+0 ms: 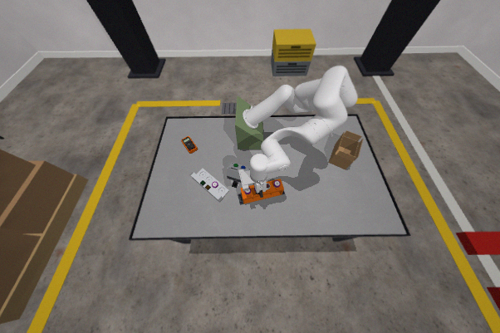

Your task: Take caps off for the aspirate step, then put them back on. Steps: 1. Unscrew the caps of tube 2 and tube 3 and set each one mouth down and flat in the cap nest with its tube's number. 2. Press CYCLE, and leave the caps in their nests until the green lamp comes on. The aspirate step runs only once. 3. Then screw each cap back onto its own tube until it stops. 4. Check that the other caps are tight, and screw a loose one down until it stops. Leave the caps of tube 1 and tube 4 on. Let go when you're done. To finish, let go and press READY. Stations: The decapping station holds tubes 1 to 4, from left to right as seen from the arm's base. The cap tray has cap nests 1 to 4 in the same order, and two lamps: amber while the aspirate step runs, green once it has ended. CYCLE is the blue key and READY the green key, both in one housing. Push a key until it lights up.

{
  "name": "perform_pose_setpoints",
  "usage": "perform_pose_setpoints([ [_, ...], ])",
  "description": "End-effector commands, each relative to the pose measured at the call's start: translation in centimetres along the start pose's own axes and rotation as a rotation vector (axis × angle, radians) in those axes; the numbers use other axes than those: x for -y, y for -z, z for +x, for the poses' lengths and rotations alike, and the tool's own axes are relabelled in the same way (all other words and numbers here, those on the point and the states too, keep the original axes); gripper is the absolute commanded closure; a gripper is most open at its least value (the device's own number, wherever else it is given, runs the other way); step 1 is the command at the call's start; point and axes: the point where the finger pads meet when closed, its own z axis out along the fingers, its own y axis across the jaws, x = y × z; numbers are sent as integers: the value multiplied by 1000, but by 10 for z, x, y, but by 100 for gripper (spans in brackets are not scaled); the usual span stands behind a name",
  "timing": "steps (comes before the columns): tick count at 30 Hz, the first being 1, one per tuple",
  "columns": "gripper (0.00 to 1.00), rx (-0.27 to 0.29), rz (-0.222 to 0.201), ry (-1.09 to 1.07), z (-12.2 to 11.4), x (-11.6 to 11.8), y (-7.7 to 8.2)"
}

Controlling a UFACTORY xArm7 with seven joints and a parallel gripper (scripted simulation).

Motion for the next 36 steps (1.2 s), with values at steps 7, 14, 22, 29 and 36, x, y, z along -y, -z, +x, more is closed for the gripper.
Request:
perform_pose_setpoints([
  [7, 54, -4, 2, -9, 2, 1, 5],
  [14, 100, -4, 2, -9, 2, 1, 5],
  [22, 100, -4, 2, -9, 2, 1, 5],
  [29, 100, -4, 2, -9, 2, 1, 20],
  [36, 100, -4, 2, -9, 2, 1, 41],
])
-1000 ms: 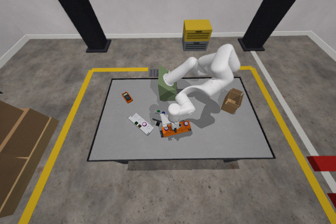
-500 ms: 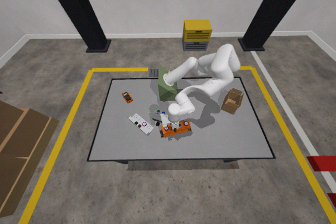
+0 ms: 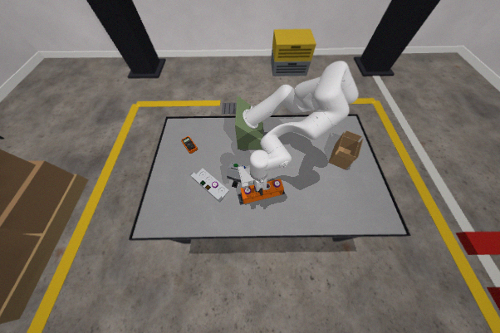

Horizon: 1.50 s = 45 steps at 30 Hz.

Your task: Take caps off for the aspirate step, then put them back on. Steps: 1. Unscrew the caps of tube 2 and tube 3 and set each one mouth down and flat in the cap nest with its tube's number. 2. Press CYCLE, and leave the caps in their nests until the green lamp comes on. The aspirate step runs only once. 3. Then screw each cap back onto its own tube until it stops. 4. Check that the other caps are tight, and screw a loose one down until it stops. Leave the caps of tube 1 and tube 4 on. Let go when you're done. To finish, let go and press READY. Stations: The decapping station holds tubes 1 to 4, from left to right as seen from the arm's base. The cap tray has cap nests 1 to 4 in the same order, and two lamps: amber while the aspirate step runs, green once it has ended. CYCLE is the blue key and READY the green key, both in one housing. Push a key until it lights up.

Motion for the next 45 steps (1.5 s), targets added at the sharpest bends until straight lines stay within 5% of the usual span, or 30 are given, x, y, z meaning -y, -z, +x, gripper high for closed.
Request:
perform_pose_setpoints([
  [1, 100, -3, 4, 0, 1, 1, 13],
  [4, 100, -3, 4, 0, 1, 1, 13],
  [17, 100, -5, 2, 651, 65, -38, 13],
  [45, 100, -5, 0, 651, 213, -129, 13],
])
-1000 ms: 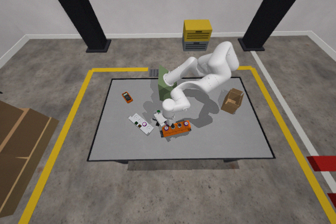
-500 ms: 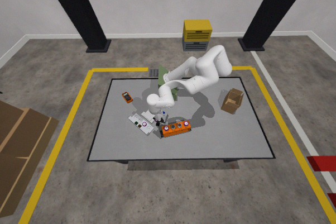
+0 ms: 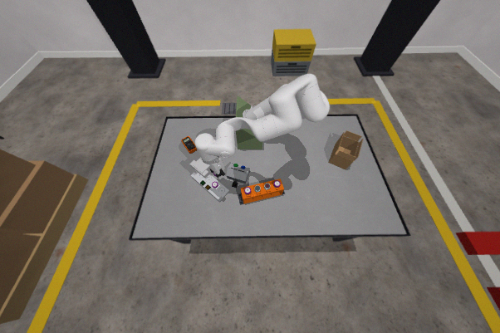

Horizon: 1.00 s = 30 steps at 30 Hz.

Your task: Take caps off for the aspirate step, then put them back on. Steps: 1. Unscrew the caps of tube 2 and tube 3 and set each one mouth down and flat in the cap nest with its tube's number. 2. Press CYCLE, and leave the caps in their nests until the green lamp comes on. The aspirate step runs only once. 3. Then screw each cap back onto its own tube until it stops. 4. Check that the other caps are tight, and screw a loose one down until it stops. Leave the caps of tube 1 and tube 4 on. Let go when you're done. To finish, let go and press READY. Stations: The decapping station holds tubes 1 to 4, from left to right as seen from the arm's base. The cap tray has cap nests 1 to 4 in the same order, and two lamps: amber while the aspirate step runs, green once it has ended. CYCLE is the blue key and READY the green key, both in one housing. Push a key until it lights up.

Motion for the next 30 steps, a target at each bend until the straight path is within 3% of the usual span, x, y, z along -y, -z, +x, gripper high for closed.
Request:
perform_pose_setpoints([
  [1, 100, -3, 1, 0, 16, -33, 2],
  [7, 100, -3, 0, 0, 30, -69, 2],
  [16, 100, -3, 0, 0, 30, -69, 2],
  [25, 100, -3, 0, 0, 30, -69, -43],
  [27, 100, -3, 0, 0, 30, -69, -43],
  [30, 100, -3, 0, 0, 30, -69, -58],
])
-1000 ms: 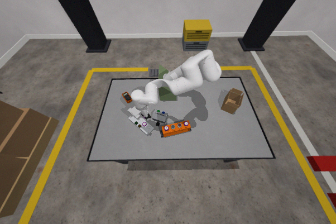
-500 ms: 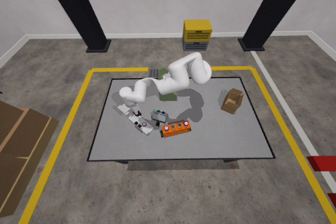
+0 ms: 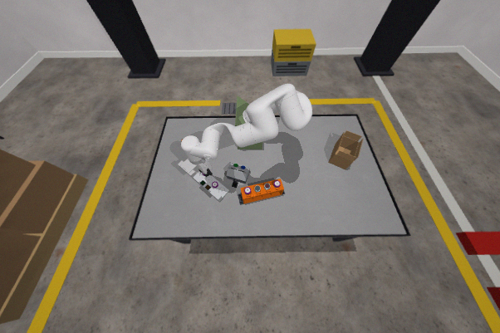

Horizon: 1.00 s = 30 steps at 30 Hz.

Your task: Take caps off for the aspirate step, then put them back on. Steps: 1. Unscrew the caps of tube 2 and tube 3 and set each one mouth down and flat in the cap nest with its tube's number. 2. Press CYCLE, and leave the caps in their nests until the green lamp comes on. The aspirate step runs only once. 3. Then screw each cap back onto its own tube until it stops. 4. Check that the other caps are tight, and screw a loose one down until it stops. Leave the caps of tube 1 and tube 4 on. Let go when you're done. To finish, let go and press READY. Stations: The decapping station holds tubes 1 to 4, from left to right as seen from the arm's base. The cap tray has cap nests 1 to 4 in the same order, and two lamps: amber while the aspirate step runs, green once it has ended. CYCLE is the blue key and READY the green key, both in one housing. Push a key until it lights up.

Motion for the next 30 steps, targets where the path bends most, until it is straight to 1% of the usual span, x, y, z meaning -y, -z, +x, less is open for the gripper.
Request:
perform_pose_setpoints([
  [1, 100, -7, -2, 0, 3, -1, -17],
  [12, 100, -7, -2, 1, 4, -1, -72],
  [14, 100, -7, -2, 1, 4, -1, -72],
  [16, 100, -7, -2, 1, 4, -1, -80],
  [30, 100, -7, -2, 1, 4, -1, -80],
])
